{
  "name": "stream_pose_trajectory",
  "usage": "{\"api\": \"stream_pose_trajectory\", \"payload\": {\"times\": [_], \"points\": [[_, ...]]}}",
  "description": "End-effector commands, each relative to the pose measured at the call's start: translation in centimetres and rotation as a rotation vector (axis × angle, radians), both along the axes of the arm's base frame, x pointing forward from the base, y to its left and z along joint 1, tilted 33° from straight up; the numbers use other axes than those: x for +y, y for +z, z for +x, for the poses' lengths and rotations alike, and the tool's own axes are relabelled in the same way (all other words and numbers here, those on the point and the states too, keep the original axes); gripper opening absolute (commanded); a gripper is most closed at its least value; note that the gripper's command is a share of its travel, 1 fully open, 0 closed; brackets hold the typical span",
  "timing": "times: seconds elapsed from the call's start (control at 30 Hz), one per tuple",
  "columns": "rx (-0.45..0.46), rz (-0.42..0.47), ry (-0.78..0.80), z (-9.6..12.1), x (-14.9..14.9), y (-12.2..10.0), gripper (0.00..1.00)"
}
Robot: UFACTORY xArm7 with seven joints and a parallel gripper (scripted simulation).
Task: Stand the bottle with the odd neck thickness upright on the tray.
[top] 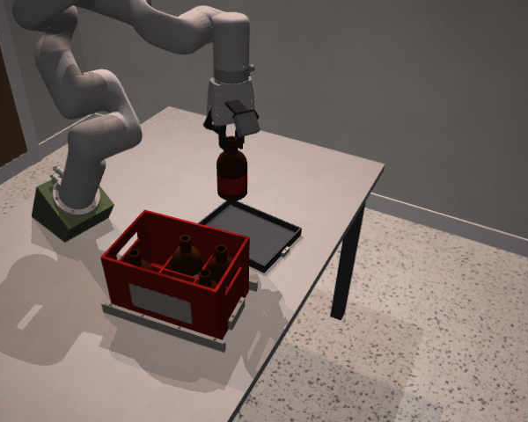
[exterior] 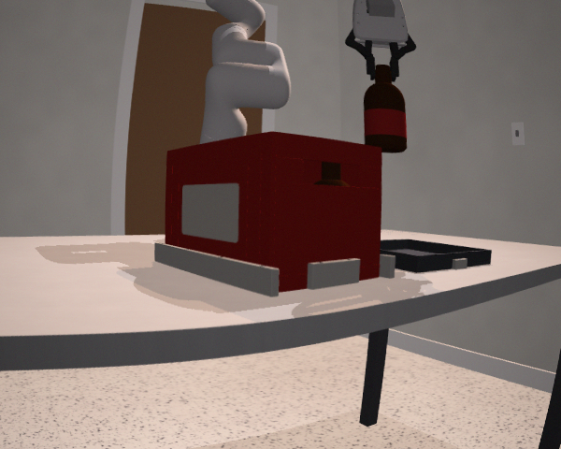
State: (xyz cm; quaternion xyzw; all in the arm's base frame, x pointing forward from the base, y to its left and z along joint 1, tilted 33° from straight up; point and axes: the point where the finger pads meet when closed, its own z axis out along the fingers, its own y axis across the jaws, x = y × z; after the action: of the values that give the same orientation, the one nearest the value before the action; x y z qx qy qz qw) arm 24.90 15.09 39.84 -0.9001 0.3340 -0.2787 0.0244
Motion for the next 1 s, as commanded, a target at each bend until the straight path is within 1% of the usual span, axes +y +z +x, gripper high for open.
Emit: {"api": "stream_pose_trajectory", "payload": {"times": [0.0, 0.7, 0.97], "points": [[-0.004, 0.001, 0.001, 0.1, 1.0, 0.1, 0.0], [-0.004, 0.001, 0.001, 0.4, 3.9, -0.2, 0.0], [-0.004, 0.001, 0.001, 0.5, 4.6, -0.3, 0.0]]}}
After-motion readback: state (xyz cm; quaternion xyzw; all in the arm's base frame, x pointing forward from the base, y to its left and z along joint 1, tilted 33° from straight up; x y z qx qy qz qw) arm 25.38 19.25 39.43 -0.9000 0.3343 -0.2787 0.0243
